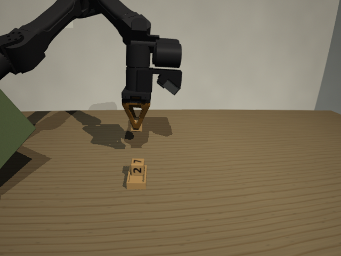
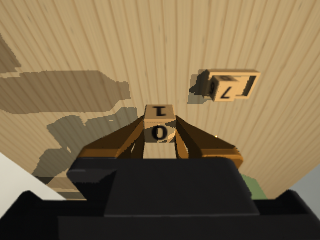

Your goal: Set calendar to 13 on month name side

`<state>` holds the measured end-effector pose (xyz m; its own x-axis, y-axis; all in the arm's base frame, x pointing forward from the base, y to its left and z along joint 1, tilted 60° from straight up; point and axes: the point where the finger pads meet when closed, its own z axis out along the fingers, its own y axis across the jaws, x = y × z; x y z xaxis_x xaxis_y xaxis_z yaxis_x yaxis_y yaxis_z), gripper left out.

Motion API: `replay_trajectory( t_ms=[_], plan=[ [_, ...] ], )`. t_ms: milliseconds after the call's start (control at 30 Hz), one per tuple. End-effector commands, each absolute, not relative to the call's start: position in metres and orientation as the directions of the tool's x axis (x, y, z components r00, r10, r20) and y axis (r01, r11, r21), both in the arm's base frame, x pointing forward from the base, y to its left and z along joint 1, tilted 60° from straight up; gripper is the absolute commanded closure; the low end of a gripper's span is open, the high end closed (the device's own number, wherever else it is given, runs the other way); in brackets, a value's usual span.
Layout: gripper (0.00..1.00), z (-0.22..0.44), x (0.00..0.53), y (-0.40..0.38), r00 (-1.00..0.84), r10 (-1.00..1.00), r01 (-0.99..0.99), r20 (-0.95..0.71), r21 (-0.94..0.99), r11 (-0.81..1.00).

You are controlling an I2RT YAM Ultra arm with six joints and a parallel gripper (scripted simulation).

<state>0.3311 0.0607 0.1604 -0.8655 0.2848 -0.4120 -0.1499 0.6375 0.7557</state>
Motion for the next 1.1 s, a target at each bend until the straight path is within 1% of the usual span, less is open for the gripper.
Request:
replay_trajectory(
  t_ms=[0,433,1067],
  plan=[
    [0.74,0.161,0.341,0.060,-0.848,0.302,-0.152,-0.435,0.746,0.648],
    [0.74,0.131,0.371,0.102,-0.848,0.303,-0.153,-0.435,0.747,0.647],
    [0.74,0.125,0.378,0.110,-0.848,0.303,-0.153,-0.435,0.747,0.647]
  ],
)
